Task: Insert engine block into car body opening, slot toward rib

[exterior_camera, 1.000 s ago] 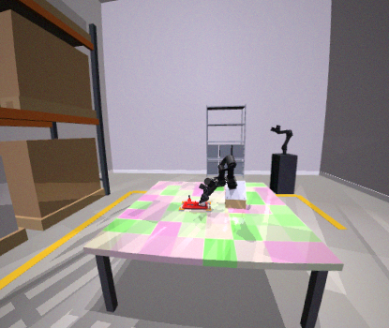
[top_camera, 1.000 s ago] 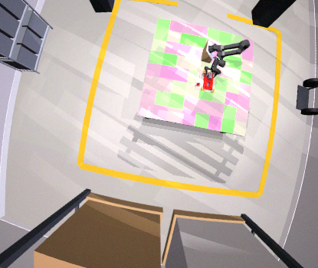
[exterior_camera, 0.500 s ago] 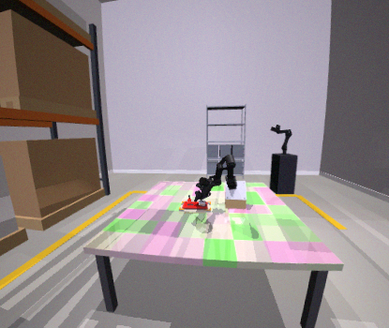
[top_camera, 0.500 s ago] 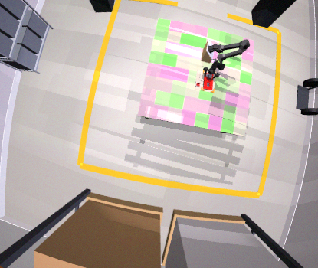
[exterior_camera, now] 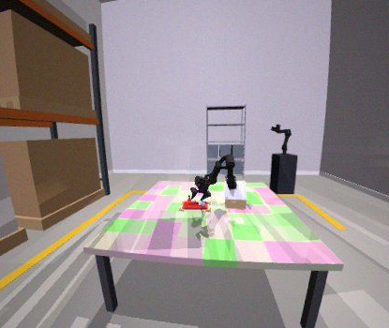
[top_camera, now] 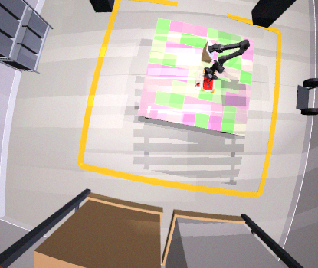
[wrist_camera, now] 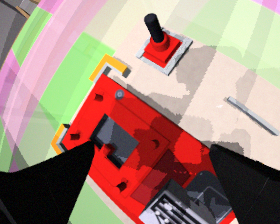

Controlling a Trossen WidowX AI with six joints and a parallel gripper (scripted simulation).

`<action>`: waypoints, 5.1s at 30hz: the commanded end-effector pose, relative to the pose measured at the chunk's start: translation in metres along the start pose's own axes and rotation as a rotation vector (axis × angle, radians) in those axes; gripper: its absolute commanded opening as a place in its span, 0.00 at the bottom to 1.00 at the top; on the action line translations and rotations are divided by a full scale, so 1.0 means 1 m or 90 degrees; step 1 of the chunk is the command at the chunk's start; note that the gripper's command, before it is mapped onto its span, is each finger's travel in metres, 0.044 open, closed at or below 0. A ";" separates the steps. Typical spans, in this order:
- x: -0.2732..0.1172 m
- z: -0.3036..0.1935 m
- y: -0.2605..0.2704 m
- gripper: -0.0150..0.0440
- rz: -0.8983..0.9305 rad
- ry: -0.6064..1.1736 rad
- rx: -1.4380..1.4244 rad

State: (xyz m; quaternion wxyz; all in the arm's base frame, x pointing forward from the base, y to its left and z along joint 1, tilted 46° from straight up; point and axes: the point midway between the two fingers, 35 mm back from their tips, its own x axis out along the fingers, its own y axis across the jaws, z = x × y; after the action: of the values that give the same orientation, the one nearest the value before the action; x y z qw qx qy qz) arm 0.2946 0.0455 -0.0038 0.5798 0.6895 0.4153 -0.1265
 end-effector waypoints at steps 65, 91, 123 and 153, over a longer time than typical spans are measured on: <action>-0.043 -0.014 0.017 1.00 -0.394 -0.091 1.282; -0.028 -0.033 -0.004 1.00 -0.430 -0.100 1.321; -0.020 -0.035 -0.007 0.29 -0.449 -0.103 1.331; -0.095 0.004 0.027 0.25 -0.412 -0.107 1.315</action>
State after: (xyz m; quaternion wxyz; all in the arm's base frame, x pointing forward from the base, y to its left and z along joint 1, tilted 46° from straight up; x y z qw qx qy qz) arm 0.2571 0.0071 0.0709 -0.3180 0.6882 0.2306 -0.6100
